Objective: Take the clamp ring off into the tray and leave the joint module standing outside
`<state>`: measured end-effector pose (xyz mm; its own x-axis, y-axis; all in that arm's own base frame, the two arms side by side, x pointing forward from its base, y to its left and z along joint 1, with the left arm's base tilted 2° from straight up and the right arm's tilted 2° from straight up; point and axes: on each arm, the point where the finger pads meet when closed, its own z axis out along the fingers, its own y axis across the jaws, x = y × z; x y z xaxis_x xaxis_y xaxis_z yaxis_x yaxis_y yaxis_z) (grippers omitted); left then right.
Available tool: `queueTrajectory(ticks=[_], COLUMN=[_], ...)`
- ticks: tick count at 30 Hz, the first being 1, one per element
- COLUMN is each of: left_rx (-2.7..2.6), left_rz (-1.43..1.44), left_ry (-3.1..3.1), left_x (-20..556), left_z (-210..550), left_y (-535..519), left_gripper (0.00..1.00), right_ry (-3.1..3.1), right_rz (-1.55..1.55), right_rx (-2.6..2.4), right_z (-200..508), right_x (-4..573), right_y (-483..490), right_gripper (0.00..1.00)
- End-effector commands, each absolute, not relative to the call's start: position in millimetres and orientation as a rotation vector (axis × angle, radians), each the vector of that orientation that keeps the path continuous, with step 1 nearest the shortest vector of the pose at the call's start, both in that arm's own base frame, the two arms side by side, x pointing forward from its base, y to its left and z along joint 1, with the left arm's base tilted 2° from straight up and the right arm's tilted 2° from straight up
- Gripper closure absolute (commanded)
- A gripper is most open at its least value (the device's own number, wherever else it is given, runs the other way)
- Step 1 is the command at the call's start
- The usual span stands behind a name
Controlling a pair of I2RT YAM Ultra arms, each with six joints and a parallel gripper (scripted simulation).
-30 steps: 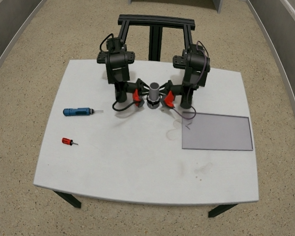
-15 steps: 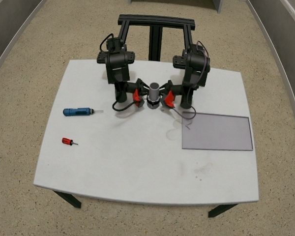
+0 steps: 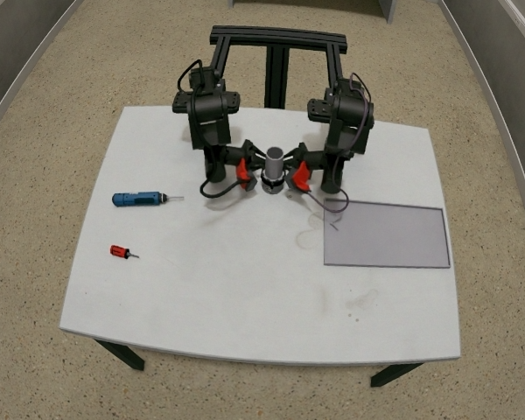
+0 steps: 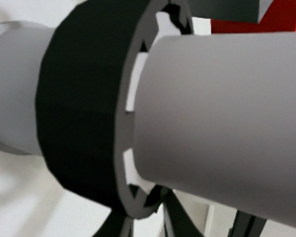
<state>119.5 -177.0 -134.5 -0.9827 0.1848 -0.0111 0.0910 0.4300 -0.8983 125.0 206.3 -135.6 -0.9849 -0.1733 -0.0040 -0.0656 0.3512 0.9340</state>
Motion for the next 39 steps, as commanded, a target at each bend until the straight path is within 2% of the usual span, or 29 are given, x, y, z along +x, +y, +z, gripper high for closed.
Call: queueTrajectory(ticks=[1, 39], left_rx=[-0.247, -0.247], left_rz=[1.618, 1.617], left_ry=[-2.604, -2.604], left_x=[131.3, 131.3], left_z=[-138.5, -138.5], left_y=[-176.9, -176.9], left_gripper=[0.87, 0.90], right_ry=[-2.528, -2.528], right_rz=[-1.714, -1.713], right_rx=[0.232, 0.229], right_z=[-133.3, -133.3], right_x=[129.4, 129.4], right_y=[206.2, 206.1], right_gripper=[0.87, 0.90])
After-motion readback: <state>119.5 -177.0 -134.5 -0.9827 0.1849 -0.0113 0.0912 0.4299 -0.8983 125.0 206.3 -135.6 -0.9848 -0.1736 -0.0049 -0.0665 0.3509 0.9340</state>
